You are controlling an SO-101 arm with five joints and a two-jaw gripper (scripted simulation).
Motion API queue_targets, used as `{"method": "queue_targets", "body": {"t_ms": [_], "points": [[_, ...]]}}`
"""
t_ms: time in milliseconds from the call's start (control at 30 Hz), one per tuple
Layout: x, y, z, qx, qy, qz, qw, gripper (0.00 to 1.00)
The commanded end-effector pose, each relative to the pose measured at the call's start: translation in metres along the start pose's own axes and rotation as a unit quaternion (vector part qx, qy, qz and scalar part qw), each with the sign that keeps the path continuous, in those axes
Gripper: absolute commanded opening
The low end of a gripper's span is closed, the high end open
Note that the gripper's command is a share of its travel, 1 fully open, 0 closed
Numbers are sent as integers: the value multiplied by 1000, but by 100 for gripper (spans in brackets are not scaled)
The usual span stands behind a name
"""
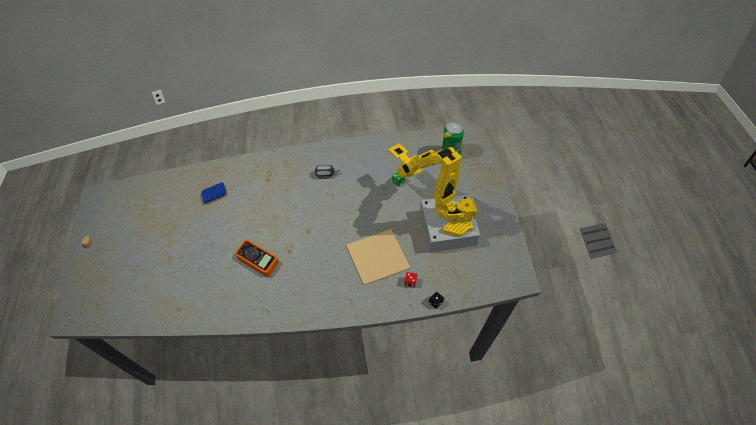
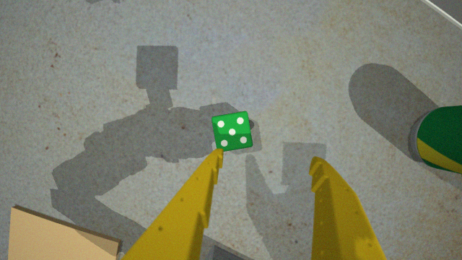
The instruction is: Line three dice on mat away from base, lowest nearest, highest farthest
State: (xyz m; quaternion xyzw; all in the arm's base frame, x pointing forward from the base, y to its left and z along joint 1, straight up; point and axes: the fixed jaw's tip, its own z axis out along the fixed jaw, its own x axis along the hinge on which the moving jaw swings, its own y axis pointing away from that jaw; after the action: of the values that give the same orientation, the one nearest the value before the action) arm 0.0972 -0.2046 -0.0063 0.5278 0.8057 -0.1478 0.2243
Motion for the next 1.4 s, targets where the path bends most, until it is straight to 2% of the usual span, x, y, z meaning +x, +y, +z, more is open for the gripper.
{"method": "queue_targets", "body": {"t_ms": [0,200,233,1367], "points": [[3,-1,1,1,10,4,1000,35],[3,-1,1,1,10,4,1000,35],[7,-2,3,2,22,7,1000,35],[7,-2,3,2,22,7,1000,35]]}}
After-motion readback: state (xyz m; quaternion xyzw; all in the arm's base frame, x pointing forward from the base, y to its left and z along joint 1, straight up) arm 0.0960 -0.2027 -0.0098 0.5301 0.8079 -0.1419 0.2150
